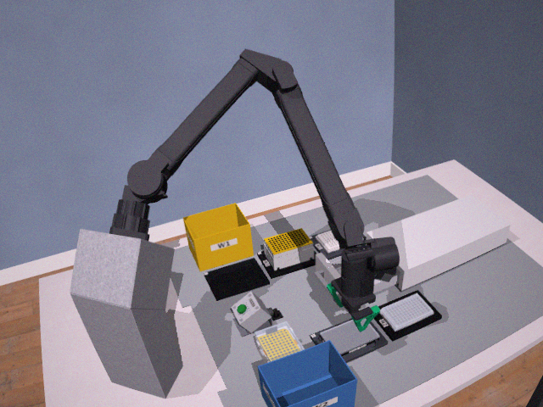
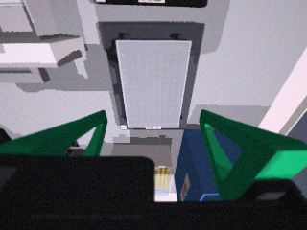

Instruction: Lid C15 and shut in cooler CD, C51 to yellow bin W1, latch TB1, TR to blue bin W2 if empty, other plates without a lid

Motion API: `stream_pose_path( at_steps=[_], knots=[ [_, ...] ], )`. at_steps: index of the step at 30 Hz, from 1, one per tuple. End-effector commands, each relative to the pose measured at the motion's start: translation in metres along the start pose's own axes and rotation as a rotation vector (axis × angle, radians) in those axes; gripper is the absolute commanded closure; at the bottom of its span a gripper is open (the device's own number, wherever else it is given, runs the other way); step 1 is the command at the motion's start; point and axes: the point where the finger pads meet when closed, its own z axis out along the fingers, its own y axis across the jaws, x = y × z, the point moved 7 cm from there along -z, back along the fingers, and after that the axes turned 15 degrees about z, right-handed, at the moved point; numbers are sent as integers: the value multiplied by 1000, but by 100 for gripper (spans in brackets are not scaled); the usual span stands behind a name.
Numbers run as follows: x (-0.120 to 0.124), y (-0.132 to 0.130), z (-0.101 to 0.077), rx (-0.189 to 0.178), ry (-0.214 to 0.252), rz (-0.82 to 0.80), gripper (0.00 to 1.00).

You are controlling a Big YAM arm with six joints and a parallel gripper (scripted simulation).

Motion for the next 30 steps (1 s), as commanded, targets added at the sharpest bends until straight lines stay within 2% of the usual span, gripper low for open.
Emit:
stream_pose_path(
  at_steps=[1, 4, 6, 15, 21, 23, 30],
  knots=[
    [0, -7, -18, 7, -11, 13, 0],
    [4, -9, -15, 6, -1, 18, 0],
    [-2, -4, -23, 6, -15, 7, 0],
    [-1, -5, -35, 6, -14, 7, 0],
    [2, 0, -32, 1, 3, 0, 0],
    [-2, -5, -44, 7, -16, 8, 0],
    [-2, -3, -52, 6, -14, 4, 0]
  ],
)
